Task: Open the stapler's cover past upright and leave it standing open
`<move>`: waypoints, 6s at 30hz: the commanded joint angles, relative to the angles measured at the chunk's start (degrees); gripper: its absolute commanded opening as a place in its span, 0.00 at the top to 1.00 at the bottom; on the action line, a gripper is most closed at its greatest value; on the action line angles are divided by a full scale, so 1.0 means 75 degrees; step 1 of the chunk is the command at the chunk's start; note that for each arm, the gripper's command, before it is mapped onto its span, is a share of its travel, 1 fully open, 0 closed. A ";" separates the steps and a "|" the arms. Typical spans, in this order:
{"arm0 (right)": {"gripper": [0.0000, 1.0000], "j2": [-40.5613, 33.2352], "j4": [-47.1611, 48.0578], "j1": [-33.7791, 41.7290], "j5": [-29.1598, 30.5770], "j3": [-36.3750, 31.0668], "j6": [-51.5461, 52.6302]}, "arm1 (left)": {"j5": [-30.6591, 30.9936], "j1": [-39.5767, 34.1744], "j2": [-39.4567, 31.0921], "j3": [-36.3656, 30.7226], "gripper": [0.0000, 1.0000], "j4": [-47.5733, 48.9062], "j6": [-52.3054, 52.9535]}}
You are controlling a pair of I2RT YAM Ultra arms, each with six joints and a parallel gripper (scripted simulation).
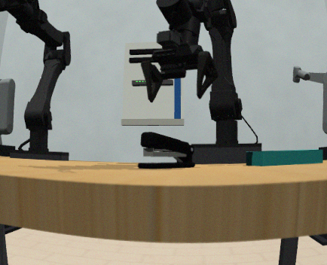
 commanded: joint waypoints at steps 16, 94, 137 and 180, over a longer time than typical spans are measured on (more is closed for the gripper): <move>0.00 0.0046 -0.0010 0.0059 0.0270 0.0209 -0.0021 | -0.0028 0.0021 -0.0169 -0.0003 0.00 -0.0037 0.0065; 0.00 0.0046 -0.0010 0.0059 0.0271 0.0209 -0.0021 | 0.0194 0.0130 0.4277 0.3327 0.63 -0.2168 0.1453; 0.00 0.0046 -0.0010 0.0059 0.0271 0.0209 -0.0021 | 0.0190 -0.1069 0.2619 0.2286 0.78 -0.2585 -0.0395; 0.00 0.0046 -0.0010 0.0059 0.0271 0.0209 -0.0021 | 0.0028 -0.5291 0.1065 -0.0022 0.78 -0.2034 0.1365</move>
